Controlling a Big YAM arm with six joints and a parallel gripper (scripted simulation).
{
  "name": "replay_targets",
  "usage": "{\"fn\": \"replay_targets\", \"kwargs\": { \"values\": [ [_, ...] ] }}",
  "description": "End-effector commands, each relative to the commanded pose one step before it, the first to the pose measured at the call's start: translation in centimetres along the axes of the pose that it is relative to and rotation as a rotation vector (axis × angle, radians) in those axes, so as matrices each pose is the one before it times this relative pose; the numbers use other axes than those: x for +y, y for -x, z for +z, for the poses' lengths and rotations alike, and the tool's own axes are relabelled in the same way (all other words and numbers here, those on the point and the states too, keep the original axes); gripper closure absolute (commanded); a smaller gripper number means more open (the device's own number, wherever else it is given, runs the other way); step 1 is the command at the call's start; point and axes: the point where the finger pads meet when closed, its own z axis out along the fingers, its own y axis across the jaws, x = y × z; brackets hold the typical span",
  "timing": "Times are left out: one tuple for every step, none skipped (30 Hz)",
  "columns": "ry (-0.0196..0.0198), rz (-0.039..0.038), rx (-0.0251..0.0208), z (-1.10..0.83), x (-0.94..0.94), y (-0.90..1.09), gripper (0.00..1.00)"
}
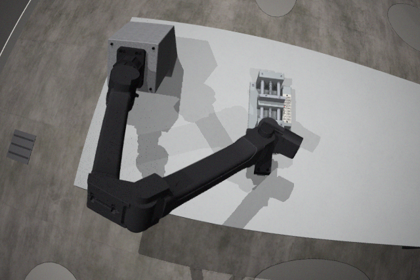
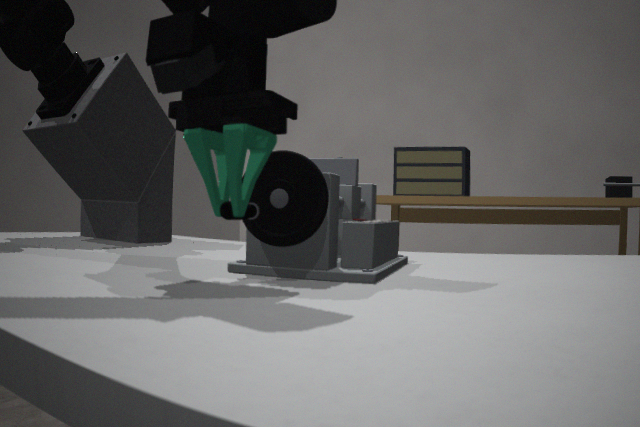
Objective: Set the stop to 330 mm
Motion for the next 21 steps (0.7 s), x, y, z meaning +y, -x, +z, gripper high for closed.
{"fn": "replay_targets", "kwargs": {
  "values": [
    [-0.02881, -0.00757, 0.00025, 1.962, -0.389, -0.033, 0.94],
    [-0.00417, -0.00583, 0.00165, 0.083, -0.325, -0.223, 0.94],
    [-0.0027, -0.00389, 0.00131, 0.038, -0.222, -0.153, 0.94],
    [-0.00179, -0.00259, 0.00085, 0.004, -0.054, -0.03, 0.94],
    [0.0, 0.0, 0.0, 0.0, 0.0, 0.0, 0.94],
    [0.0, 0.0, 0.0, 0.0, 0.0, 0.0, 0.94],
    [-0.00169, -0.00247, 0.00083, -0.011, 0.084, 0.059, 0.94],
    [0.00408, 0.00584, -0.00189, -0.027, 0.431, 0.252, 0.94],
    [0.00409, 0.00647, -0.00187, -0.01, 0.494, 0.264, 0.94],
    [-0.00095, -0.00123, 0.00056, 0.072, 0.141, -0.014, 0.94],
    [-0.00117, -0.00224, 0.00069, 0.088, 0.172, -0.017, 0.94],
    [-0.0013, -0.00227, 0.00076, 0.098, 0.192, -0.02, 0.94],
    [-0.00135, -0.00201, 0.0008, 0.102, 0.198, -0.021, 0.94],
    [-0.0013, -0.00161, 0.00077, 0.099, 0.191, -0.021, 0.94],
    [0.0, 0.00043, 0.00013, 0.089, 0.205, -0.002, 0.94],
    [0.00095, 0.00189, -0.00035, 0.073, 0.195, 0.011, 0.94],
    [0.00061, 0.00151, -0.00022, 0.054, 0.139, 0.006, 0.94],
    [-0.00013, 0.00068, 0.00013, 0.033, 0.069, -0.004, 0.94],
    [0.00026, 0.00123, 0.00007, 0.014, 0.038, -0.001, 0.94],
    [0.00081, 0.00159, -0.00005, 0.002, 0.027, 0.005, 0.94],
    [0.00031, 0.00047, 0.00022, 0.001, 0.013, -0.003, 0.94]
  ]
}}
